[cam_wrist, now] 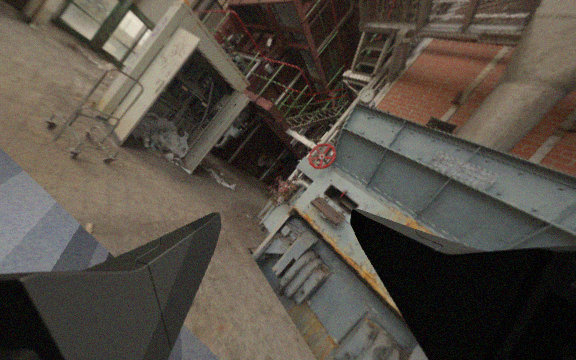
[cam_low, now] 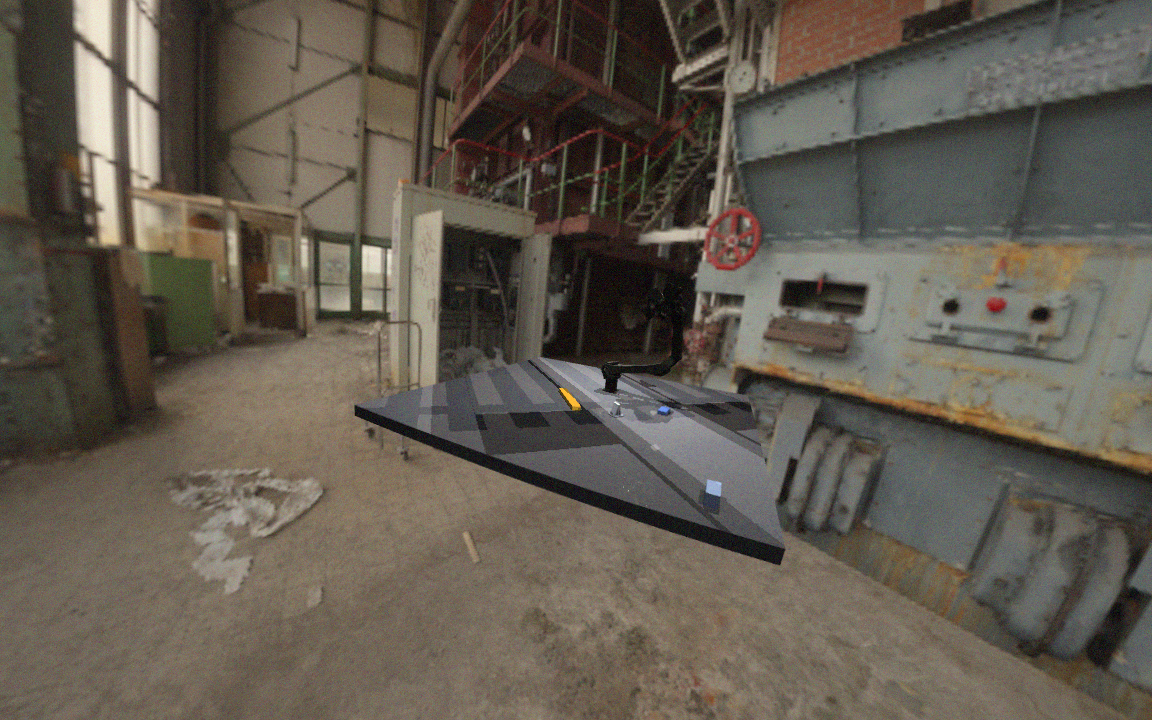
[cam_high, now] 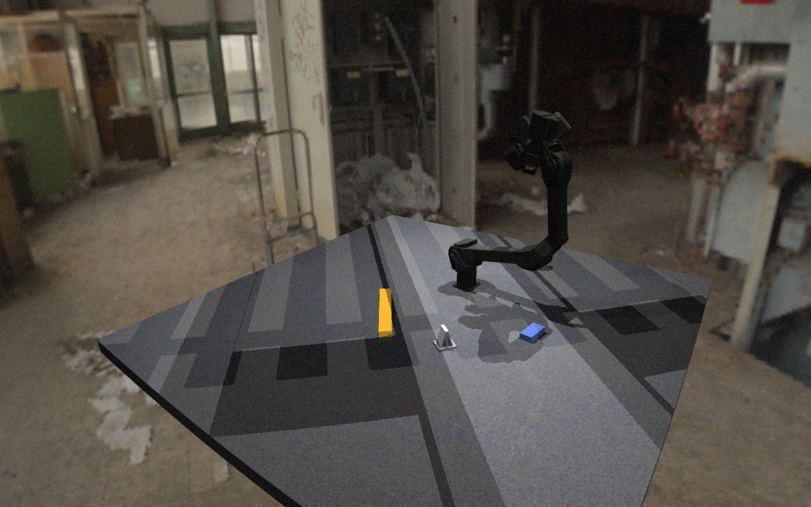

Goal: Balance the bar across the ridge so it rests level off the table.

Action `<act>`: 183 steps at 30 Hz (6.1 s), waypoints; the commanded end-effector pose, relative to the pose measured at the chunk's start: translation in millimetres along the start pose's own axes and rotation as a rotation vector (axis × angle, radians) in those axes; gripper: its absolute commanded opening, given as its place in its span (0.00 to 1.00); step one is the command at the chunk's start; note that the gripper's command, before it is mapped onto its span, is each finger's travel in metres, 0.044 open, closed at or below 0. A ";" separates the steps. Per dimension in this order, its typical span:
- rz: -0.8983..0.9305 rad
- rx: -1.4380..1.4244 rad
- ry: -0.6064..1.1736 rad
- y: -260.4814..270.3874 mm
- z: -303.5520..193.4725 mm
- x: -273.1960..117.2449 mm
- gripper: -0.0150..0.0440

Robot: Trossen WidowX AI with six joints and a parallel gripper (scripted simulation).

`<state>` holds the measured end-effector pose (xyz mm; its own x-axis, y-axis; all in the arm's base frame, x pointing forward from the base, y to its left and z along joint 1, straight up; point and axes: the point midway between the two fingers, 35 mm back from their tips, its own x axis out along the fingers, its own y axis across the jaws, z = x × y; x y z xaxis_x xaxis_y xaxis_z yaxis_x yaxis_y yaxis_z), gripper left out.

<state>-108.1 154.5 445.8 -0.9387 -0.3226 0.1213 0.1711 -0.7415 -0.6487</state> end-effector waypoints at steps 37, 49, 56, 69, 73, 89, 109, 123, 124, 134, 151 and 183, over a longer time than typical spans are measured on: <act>0.786 -0.450 -0.427 228.5 156.6 44.3 0.79; 1.045 -0.661 -0.585 311.7 182.9 2.1 0.79; 1.183 -0.794 -0.678 353.8 187.4 -32.7 0.79; 1.424 -1.061 -0.843 418.0 172.9 -110.0 0.79; 1.494 -1.149 -0.890 433.1 162.4 -135.3 0.79; 1.737 -1.527 -1.050 470.0 96.4 -230.6 0.79; 1.887 -1.883 -1.130 474.2 18.5 -291.4 0.79; 1.887 -1.883 -1.130 503.9 -15.0 -297.5 0.79; 1.887 -1.883 -1.130 503.9 -15.0 -297.5 0.79; 1.887 -1.883 -1.130 510.8 -22.4 -299.1 0.79; 1.887 -1.883 -1.130 520.8 -34.1 -301.0 0.79; 1.883 -1.883 -1.126 511.4 -20.2 -300.1 0.25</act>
<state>250.7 -114.2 50.8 0.0012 -0.0061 -1.0000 -0.6292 0.7772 -0.0055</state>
